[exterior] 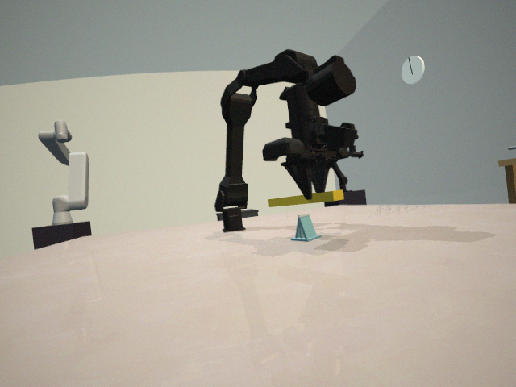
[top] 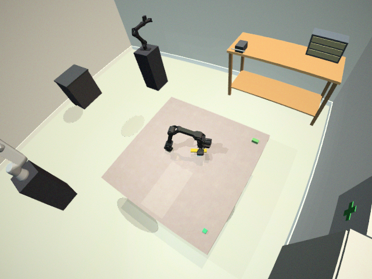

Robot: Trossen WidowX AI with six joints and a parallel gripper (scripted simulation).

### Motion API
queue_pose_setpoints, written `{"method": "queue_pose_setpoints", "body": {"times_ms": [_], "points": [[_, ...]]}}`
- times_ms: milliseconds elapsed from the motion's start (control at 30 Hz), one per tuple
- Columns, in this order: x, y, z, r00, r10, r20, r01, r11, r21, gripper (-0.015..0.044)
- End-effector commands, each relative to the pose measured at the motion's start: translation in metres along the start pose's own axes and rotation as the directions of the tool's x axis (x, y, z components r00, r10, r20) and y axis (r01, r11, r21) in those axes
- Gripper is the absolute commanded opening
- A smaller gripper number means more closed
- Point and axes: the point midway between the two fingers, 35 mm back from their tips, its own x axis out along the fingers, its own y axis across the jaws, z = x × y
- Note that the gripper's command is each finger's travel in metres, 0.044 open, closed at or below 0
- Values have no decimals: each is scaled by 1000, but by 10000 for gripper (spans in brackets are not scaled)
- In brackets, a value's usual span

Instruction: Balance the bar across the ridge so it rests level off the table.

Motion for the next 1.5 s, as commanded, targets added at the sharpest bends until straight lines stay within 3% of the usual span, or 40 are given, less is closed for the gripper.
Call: {"method": "queue_pose_setpoints", "body": {"times_ms": [0,1467], "points": [[7,0,-1,1000,-1,-2,1,1000,8,0],[15,-1,-2,1000,-1,-3,1,1000,9,0]]}}
